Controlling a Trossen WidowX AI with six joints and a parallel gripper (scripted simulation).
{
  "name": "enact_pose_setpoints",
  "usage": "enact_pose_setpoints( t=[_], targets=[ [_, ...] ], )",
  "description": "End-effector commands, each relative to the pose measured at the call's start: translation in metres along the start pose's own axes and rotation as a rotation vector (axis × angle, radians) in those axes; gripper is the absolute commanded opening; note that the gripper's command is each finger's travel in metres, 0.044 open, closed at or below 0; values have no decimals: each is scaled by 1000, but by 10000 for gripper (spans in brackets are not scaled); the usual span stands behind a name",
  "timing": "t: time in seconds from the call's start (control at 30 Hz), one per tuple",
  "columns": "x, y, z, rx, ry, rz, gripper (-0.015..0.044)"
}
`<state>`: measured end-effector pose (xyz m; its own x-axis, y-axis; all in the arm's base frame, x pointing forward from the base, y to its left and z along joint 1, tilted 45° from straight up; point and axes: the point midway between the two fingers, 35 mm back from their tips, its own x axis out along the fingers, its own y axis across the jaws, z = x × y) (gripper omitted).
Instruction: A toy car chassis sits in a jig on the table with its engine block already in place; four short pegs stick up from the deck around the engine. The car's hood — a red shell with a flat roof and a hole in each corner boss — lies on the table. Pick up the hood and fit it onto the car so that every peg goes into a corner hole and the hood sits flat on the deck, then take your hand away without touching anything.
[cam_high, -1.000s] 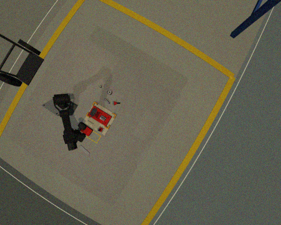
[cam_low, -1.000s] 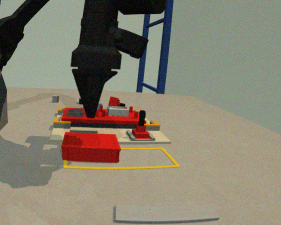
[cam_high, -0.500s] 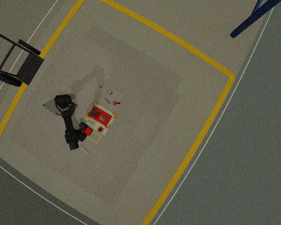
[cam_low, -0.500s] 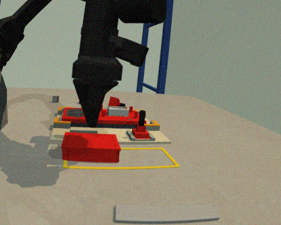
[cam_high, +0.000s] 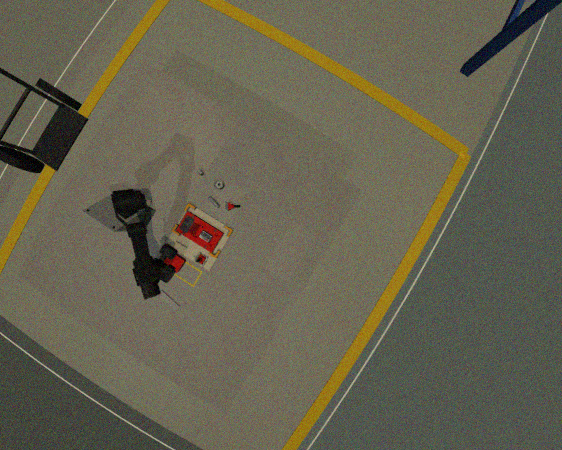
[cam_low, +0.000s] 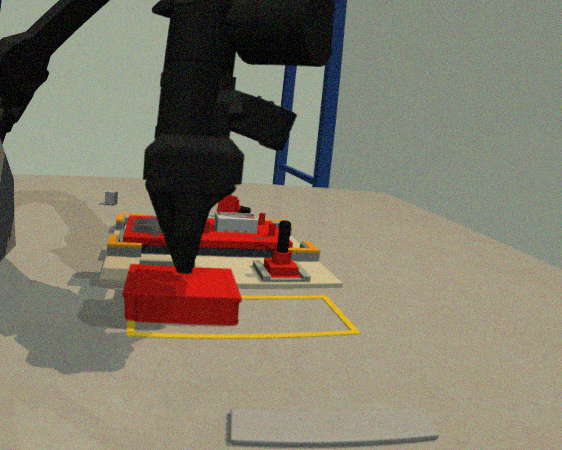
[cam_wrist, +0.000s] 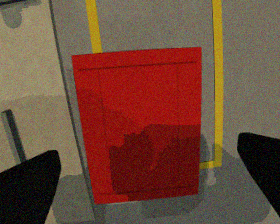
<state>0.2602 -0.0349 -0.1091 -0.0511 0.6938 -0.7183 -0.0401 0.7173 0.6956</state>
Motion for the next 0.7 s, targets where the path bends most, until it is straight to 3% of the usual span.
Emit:
enact_pose_setpoints(
  t=[0.0, 0.67],
  targets=[
    [4, 1, -1, 8, 0, 5, 440],
    [21, 2, -1, 8, 0, 7, 440]
  ],
)
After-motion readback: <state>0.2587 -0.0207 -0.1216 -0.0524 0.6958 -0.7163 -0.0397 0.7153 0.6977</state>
